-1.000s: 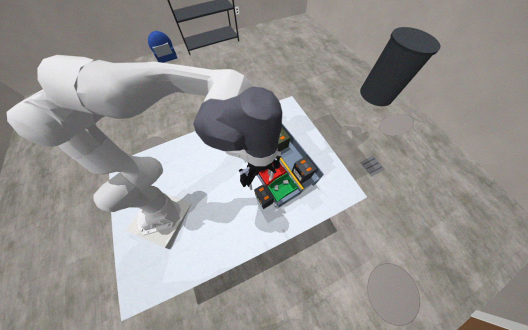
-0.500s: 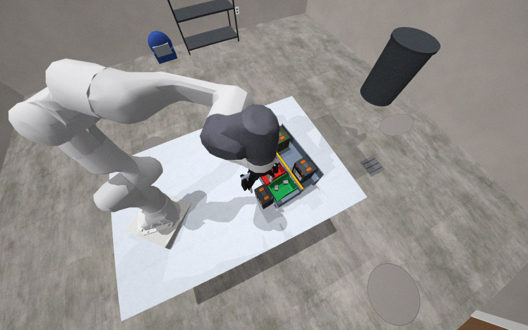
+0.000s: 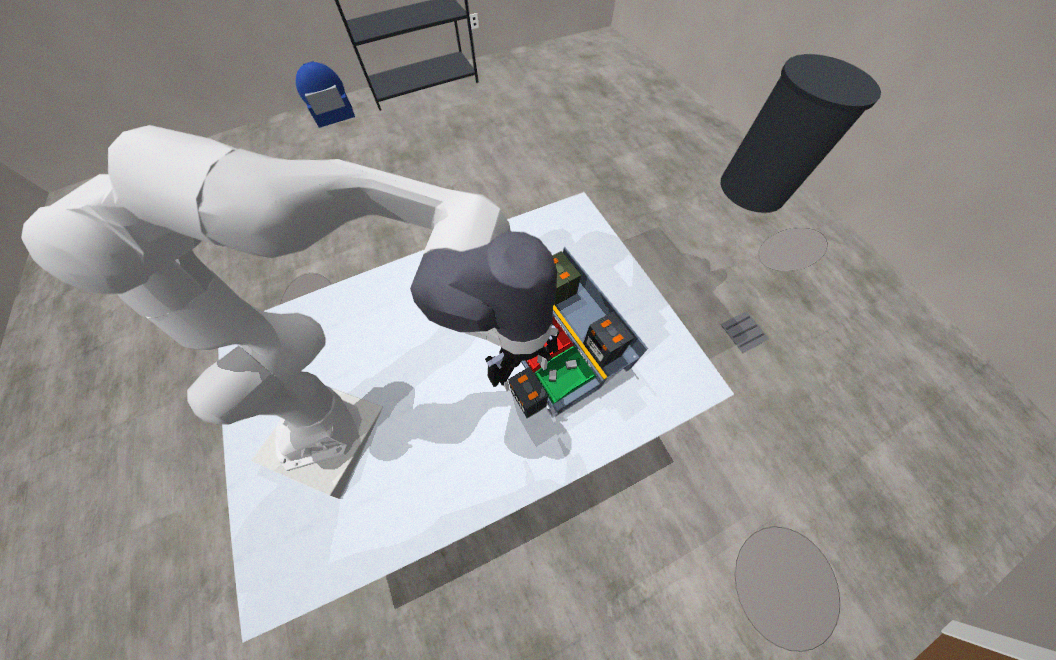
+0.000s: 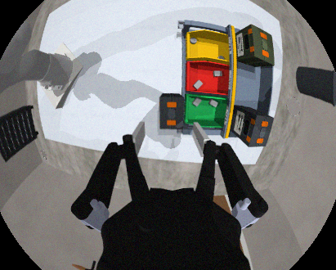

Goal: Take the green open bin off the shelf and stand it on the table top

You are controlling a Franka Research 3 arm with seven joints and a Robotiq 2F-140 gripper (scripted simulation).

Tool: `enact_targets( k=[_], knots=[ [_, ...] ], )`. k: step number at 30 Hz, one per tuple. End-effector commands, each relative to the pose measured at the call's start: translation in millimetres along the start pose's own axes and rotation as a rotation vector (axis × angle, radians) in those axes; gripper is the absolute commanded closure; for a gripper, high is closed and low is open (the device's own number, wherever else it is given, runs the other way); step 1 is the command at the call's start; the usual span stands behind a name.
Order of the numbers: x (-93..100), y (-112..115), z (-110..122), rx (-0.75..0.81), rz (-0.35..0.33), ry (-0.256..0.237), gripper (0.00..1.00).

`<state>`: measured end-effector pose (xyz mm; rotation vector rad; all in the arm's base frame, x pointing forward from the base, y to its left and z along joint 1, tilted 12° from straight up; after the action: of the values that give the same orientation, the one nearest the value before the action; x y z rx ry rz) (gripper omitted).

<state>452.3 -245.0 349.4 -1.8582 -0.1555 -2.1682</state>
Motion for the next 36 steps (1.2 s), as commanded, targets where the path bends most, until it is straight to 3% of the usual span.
enact_targets(
  k=[1,36],
  knots=[
    [-35.4,3,8,0.006,-0.01,0.013,0.43],
    [-19.9,3,7,0.006,-0.01,0.013,0.43]
  ],
)
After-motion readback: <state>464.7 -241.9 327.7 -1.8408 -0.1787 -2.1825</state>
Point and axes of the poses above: the point where the finger pads meet when closed, its own x axis back along the fingers, its own z axis across the jaws, y = z × x, the point moved 6 cm from there along x, back along the fingers, and after that the axes turned 15 degrees about x, right-handed, at the moved point
